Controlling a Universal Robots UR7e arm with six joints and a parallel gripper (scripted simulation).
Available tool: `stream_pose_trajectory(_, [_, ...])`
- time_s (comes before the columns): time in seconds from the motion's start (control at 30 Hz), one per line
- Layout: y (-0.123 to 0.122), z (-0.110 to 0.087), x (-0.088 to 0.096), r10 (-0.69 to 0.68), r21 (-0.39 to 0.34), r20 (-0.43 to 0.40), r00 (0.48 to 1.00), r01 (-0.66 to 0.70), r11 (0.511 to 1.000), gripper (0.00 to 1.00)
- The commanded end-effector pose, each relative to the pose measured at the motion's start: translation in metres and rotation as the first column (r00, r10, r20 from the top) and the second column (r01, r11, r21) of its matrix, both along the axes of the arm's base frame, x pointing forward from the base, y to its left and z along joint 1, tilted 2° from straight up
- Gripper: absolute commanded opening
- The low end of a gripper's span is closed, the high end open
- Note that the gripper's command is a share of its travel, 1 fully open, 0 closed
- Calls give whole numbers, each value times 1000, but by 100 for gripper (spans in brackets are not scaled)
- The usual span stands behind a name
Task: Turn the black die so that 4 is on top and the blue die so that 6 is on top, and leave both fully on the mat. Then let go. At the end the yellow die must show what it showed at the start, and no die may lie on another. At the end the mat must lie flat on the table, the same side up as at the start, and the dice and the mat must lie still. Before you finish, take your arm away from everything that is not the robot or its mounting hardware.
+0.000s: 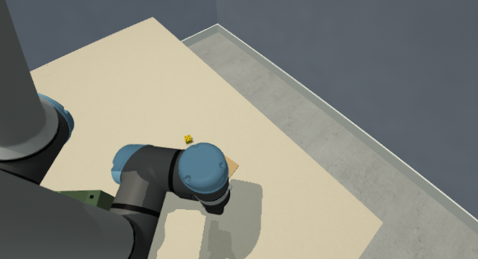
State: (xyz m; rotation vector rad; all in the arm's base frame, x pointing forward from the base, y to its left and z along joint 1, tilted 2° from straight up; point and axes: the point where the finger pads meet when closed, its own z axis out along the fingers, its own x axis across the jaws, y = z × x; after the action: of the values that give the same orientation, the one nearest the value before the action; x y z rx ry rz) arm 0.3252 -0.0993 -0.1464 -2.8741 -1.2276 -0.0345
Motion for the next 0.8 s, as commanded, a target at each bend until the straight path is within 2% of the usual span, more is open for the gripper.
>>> stream_pose_trajectory(0.0, [0, 4, 0, 0, 0, 0, 1000, 0, 1000, 49])
stream_pose_trajectory(0.77, [-1, 5, 1, 35, -1, 1, 999, -35, 999, 49])
